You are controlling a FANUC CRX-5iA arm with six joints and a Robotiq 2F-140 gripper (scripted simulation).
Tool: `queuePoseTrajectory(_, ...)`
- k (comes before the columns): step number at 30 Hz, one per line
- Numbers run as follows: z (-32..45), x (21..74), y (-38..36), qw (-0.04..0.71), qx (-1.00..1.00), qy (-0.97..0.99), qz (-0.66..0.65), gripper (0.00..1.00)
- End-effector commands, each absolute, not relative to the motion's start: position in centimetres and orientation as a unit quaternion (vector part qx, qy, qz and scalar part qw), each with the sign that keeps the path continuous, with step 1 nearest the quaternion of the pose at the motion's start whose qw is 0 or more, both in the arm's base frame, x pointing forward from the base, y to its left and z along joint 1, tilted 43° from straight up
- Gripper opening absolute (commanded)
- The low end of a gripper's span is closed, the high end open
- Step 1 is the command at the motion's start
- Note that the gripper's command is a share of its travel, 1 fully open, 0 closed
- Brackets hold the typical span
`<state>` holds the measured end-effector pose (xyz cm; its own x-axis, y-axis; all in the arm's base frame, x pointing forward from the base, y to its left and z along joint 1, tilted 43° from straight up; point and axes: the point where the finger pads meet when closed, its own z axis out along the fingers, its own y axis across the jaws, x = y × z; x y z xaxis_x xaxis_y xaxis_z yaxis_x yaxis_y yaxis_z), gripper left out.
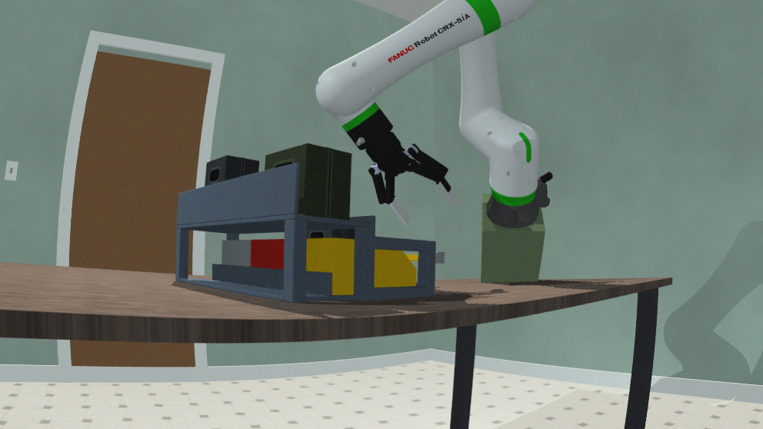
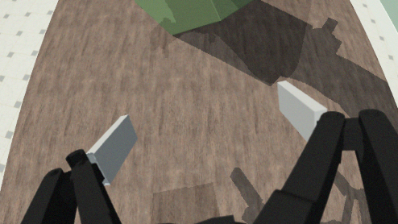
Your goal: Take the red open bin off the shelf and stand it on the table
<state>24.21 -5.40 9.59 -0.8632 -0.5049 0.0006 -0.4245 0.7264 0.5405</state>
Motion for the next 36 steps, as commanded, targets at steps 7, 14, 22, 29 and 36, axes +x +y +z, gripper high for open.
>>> queuePoseTrajectory(7,9.6,24.9,-2.4,0.091,0.308,-0.909,-0.266,1.0)
queuePoseTrajectory(14,9.6,24.9,0.7,0.107,0.362,-0.889,-0.26,1.0)
queuePoseTrajectory(22,9.6,24.8,2.7,0.117,0.397,-0.874,-0.255,1.0)
queuePoseTrajectory(29,10.3,25.6,2.6,0.114,0.374,-0.882,-0.262,1.0)
queuePoseTrajectory(36,12.9,28.6,2.5,0.101,0.278,-0.911,-0.288,1.0)
